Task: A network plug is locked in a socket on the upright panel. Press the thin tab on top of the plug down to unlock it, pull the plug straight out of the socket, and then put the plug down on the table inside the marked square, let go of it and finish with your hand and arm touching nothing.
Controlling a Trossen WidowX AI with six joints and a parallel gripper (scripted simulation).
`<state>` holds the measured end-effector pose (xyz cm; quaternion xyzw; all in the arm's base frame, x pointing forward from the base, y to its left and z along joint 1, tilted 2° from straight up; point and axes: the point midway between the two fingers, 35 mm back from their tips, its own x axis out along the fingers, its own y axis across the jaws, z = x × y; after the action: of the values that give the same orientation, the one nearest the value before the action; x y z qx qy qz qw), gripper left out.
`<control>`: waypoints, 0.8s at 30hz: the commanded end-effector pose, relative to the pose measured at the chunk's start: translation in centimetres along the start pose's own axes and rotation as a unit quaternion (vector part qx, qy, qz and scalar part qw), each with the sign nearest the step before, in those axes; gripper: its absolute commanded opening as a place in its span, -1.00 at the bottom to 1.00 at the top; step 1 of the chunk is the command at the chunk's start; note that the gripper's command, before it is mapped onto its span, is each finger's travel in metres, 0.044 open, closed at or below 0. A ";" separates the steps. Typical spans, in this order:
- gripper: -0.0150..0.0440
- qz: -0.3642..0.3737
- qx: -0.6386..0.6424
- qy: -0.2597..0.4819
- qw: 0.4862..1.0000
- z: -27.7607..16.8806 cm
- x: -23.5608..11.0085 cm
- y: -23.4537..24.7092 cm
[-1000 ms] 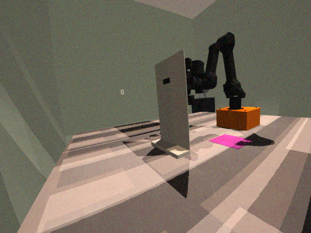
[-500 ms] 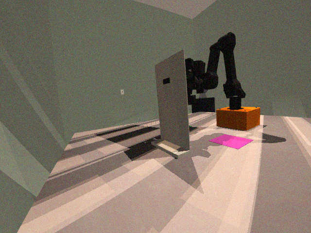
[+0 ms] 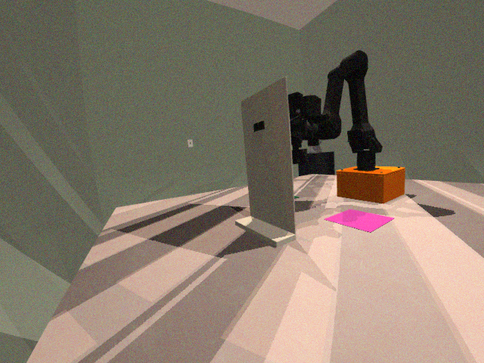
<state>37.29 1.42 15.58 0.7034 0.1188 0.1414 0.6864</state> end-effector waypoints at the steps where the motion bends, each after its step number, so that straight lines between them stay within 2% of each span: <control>1: -0.49 0.004 -0.003 0.002 1.000 -0.1 -0.3 0.3; 24: -0.49 0.003 -0.003 0.002 1.000 -0.3 -1.8 0.2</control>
<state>35.81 1.05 15.50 0.7031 0.1192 0.1411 0.6867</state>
